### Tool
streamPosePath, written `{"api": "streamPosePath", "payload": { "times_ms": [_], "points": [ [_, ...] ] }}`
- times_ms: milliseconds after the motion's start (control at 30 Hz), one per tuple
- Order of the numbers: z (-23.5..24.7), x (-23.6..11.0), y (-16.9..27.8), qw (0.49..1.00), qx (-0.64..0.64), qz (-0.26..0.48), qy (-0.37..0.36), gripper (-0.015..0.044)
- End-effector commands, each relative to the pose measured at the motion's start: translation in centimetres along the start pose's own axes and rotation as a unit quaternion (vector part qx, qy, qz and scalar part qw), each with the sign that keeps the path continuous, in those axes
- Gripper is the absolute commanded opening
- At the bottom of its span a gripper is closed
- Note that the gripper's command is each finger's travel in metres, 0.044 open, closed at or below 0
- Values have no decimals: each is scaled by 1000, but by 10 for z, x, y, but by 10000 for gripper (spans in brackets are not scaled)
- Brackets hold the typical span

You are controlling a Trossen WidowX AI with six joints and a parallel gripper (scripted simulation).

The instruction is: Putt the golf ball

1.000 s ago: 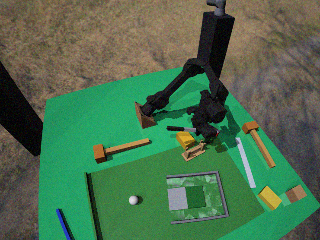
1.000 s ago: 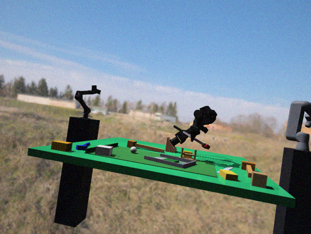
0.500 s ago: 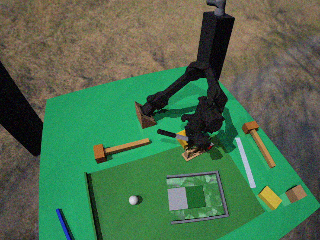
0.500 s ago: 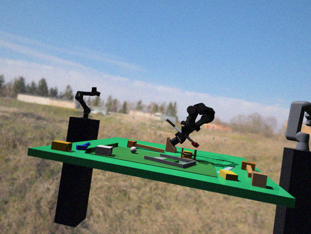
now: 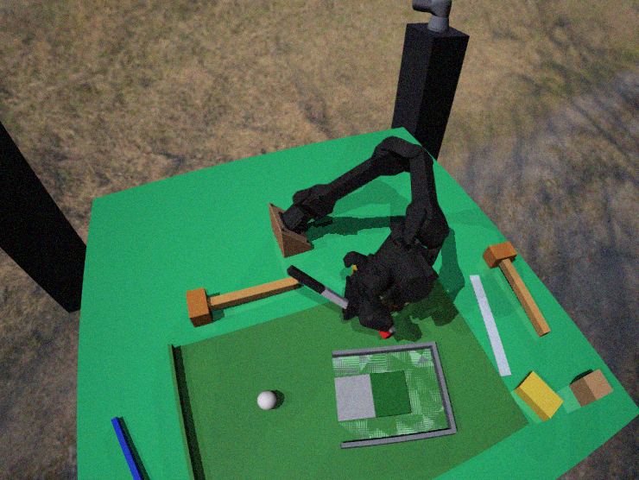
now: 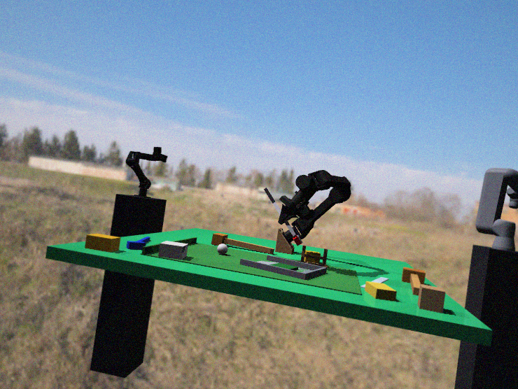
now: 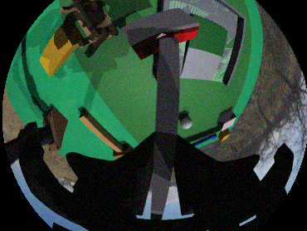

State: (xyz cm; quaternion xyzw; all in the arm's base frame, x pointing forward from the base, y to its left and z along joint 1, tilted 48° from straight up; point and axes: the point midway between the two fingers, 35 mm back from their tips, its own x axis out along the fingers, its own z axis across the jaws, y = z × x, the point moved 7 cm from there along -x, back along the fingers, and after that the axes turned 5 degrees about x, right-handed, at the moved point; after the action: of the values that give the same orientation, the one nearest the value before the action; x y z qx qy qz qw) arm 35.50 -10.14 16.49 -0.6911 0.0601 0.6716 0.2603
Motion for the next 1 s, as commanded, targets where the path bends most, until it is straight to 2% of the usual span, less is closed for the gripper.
{"api": "streamPosePath", "payload": {
  "times_ms": [0, 967],
  "points": [
    [-19, 12, 15, 999, 24, 38, 6, 0],
    [-106, 117, 110, 948, 133, 288, 38, 0]
  ]
}}
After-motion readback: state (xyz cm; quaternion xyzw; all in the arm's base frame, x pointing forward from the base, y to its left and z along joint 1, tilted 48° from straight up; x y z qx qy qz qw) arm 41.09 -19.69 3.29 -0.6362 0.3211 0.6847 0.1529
